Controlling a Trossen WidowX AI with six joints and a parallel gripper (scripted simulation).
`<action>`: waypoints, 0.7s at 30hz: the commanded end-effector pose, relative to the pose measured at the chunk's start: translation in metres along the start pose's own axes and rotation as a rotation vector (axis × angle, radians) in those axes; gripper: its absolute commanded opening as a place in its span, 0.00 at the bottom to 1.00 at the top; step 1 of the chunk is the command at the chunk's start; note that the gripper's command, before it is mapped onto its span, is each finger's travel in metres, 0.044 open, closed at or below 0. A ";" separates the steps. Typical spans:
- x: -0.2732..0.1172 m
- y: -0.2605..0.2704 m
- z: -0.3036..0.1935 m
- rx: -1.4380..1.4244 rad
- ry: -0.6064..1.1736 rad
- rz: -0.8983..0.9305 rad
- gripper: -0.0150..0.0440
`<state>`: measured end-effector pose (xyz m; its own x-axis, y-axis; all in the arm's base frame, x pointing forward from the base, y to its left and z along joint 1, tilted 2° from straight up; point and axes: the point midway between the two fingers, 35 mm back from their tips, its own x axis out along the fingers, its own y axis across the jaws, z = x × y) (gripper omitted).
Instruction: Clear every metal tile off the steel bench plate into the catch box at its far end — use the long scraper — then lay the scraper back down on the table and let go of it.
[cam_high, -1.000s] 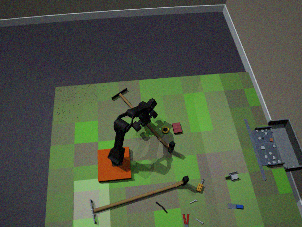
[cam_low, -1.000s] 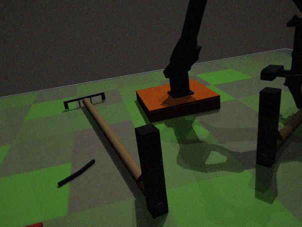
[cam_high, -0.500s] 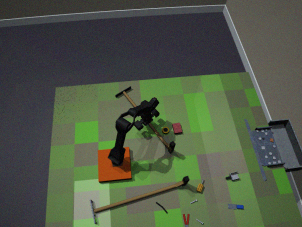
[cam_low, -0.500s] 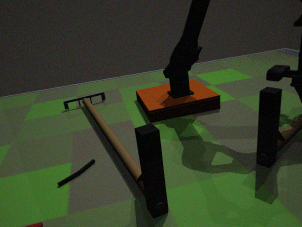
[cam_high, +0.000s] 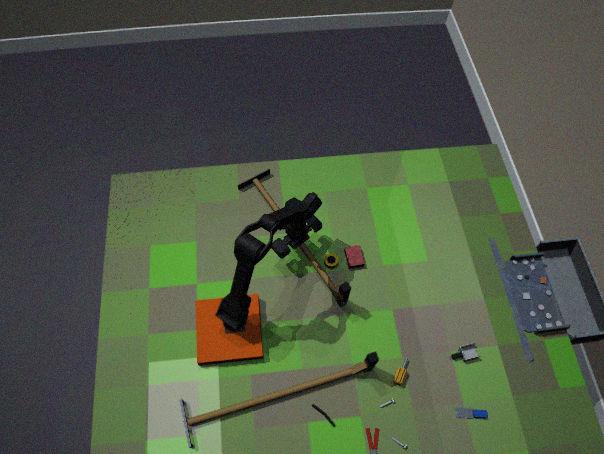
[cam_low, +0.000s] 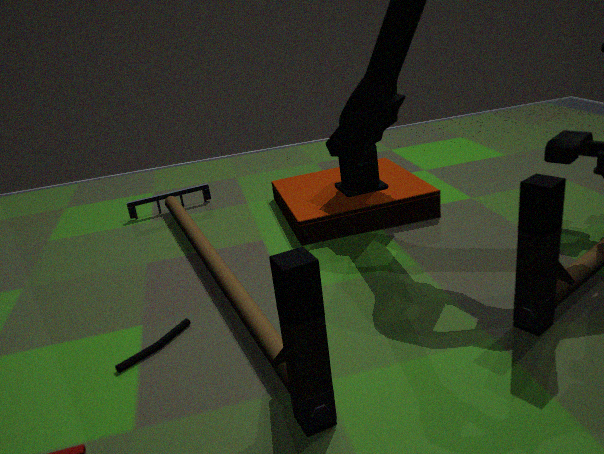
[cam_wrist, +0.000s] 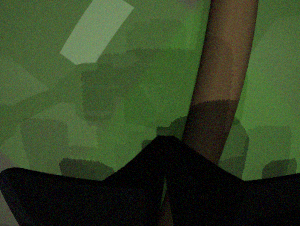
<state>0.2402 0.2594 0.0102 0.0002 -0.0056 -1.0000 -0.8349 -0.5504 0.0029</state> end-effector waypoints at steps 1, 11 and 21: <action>0.001 -0.007 0.001 -0.006 -0.002 -0.008 0.25; 0.001 -0.017 0.000 -0.006 -0.002 -0.009 0.25; 0.002 -0.027 -0.001 -0.006 -0.002 -0.010 0.25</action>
<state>0.2585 0.2694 0.0102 0.0039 -0.0055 -1.0000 -0.8354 -0.5496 -0.0003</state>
